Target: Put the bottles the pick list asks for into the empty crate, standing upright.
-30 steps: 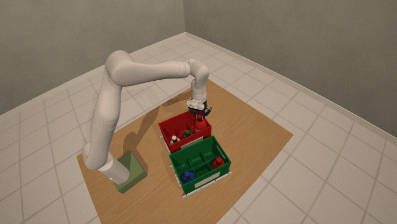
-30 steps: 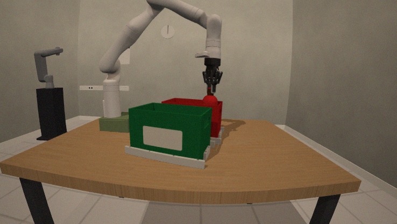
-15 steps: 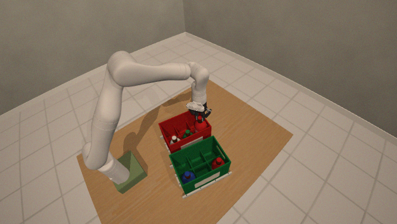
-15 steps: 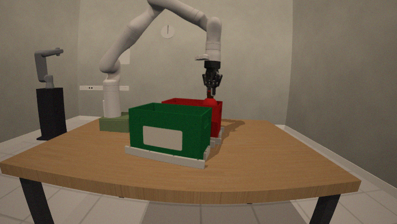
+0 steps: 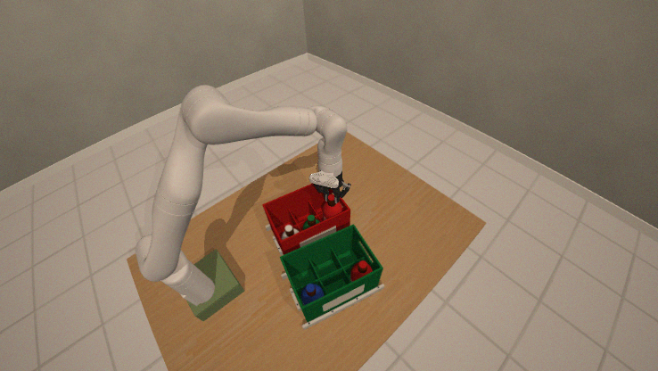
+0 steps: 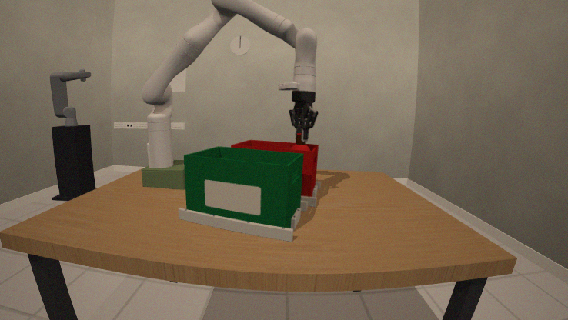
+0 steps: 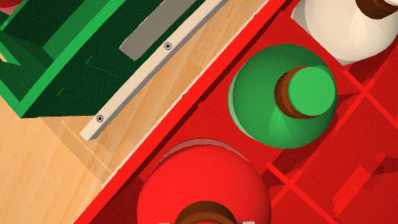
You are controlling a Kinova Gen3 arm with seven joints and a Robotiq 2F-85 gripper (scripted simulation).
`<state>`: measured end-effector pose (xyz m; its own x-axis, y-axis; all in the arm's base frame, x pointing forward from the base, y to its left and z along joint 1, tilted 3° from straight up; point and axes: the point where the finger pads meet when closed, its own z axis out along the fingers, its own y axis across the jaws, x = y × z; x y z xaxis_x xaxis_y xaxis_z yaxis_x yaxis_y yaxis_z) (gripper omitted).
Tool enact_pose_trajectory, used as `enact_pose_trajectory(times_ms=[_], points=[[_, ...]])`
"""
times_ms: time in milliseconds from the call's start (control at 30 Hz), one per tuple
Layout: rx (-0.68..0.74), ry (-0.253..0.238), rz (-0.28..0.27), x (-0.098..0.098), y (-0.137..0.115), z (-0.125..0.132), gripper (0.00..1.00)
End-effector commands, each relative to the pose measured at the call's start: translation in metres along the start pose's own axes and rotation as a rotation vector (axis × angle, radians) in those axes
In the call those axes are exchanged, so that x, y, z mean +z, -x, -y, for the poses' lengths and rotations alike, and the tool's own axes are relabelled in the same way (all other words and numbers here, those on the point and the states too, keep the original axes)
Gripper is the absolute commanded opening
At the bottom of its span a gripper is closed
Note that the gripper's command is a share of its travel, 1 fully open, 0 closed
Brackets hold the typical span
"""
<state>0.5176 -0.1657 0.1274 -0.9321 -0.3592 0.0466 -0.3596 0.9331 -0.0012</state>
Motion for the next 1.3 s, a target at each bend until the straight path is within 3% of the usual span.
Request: enact_pose_trajectory(times_ms=[0, 1267], points=[[0.0, -0.001, 0.002, 0.001, 0.0, 0.0, 0.1], [0.0, -0.001, 0.002, 0.03, 0.0, 0.0, 0.1]])
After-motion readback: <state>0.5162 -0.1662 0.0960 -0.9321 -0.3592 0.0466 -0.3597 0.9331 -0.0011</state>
